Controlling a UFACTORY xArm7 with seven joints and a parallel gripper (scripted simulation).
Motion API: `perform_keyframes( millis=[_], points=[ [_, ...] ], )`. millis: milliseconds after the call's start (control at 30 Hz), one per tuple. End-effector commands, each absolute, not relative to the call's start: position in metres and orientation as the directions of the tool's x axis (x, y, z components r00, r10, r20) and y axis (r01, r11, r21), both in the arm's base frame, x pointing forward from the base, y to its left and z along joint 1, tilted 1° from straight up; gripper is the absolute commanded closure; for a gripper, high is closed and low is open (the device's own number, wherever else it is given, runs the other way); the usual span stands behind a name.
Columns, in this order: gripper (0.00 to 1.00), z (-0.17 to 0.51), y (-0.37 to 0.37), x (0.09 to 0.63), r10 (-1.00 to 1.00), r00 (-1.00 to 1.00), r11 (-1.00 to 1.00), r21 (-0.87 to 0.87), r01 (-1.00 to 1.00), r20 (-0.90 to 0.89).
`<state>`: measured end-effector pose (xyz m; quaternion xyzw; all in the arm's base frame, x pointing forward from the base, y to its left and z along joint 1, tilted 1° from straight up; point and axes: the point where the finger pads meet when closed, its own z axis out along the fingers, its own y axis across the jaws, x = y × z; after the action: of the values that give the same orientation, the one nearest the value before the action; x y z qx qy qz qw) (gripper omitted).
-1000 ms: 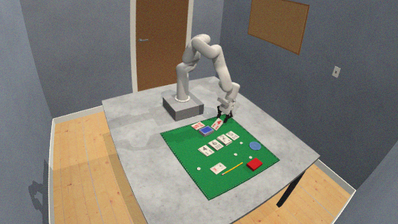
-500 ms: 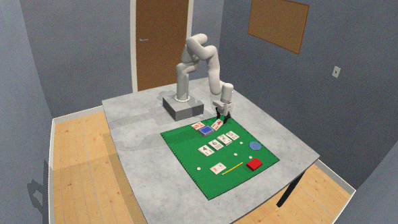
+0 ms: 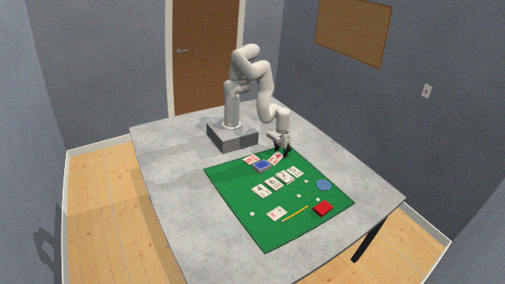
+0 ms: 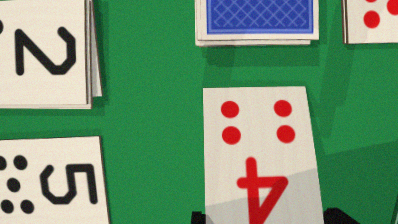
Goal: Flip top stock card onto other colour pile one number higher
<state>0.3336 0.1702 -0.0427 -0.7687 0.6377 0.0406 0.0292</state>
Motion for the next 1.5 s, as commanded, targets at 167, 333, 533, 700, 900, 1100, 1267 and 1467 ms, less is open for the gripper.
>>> perform_keyframes(
  millis=[167, 333, 533, 700, 900, 1100, 1267, 1467],
  points=[
    [0.26, -0.0448, 0.1699, 0.3345, -0.961, 0.182, -0.189, 0.015, -0.982, -0.208],
    [0.26, -0.0455, 0.1697, 0.3344, -0.956, 0.181, -0.189, 0.015, -0.982, -0.23],
    [0.26, -0.0466, 0.1694, 0.3345, -0.947, 0.178, -0.189, 0.015, -0.982, -0.269],
    [0.26, -0.0473, 0.1693, 0.3346, -0.939, 0.176, -0.189, 0.015, -0.982, -0.295],
    [0.26, -0.0479, 0.1691, 0.3345, -0.934, 0.175, -0.189, 0.016, -0.982, -0.31],
    [0.26, -0.0484, 0.169, 0.3345, -0.929, 0.174, -0.189, 0.015, -0.982, -0.327],
    [0.26, -0.0485, 0.169, 0.3346, -0.927, 0.173, -0.189, 0.015, -0.982, -0.334],
    [0.26, -0.0485, 0.169, 0.3346, -0.926, 0.173, -0.189, 0.015, -0.982, -0.336]
  ],
)
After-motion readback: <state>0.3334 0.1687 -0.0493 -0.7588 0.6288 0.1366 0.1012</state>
